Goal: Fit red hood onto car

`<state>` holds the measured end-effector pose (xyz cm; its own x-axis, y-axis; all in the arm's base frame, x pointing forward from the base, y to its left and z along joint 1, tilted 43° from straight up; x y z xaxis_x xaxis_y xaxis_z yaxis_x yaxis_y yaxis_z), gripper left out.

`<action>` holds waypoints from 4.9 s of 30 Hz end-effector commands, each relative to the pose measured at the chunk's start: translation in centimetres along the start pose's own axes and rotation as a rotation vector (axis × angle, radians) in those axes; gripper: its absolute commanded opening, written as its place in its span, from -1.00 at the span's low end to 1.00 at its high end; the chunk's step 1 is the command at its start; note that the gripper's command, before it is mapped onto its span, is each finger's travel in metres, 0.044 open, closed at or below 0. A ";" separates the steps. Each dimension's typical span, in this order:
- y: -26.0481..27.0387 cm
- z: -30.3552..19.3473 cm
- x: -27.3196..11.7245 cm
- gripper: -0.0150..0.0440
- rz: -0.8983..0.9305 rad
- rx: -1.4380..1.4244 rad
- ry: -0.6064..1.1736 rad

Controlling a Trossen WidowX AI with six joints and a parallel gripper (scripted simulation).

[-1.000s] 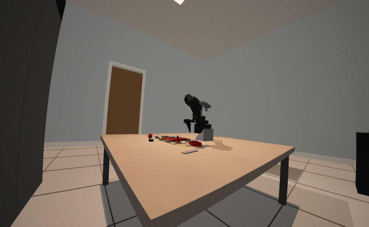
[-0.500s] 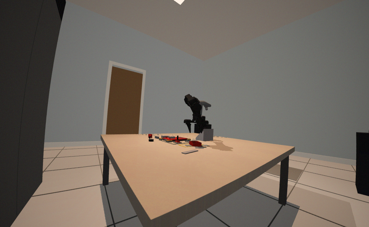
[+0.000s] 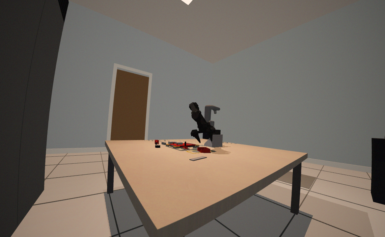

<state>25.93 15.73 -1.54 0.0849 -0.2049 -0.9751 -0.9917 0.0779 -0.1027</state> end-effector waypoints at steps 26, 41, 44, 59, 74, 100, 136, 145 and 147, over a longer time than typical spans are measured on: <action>1.4 -4.7 -0.3 1.00 -0.206 -0.096 -0.400; 1.2 -5.3 0.7 1.00 -0.209 -0.096 -0.401; 1.2 -5.5 0.9 1.00 -0.210 -0.096 -0.401; 1.2 -6.1 2.0 1.00 -0.214 -0.096 -0.402; 1.2 -6.8 3.0 1.00 -0.218 -0.095 -0.403; 1.2 -7.5 4.1 1.00 -0.222 -0.095 -0.404; 1.2 -8.4 5.6 1.00 -0.222 -0.095 -0.403; 1.0 -8.4 5.4 0.73 -0.230 -0.091 -0.403; 1.0 -8.4 5.4 0.69 -0.230 -0.091 -0.403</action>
<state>24.53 6.50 -5.26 0.3149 0.1894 -0.9301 -0.9461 -0.0153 -0.3234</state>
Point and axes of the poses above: the point midway between the two fingers, 35 mm back from their tips, its own x axis out along the fingers, its own y axis across the jaws, z = x × y, the point moved 7 cm from there along -x, back along the fingers, and after that the axes turned 14 degrees about -x, right-handed, at the moved point
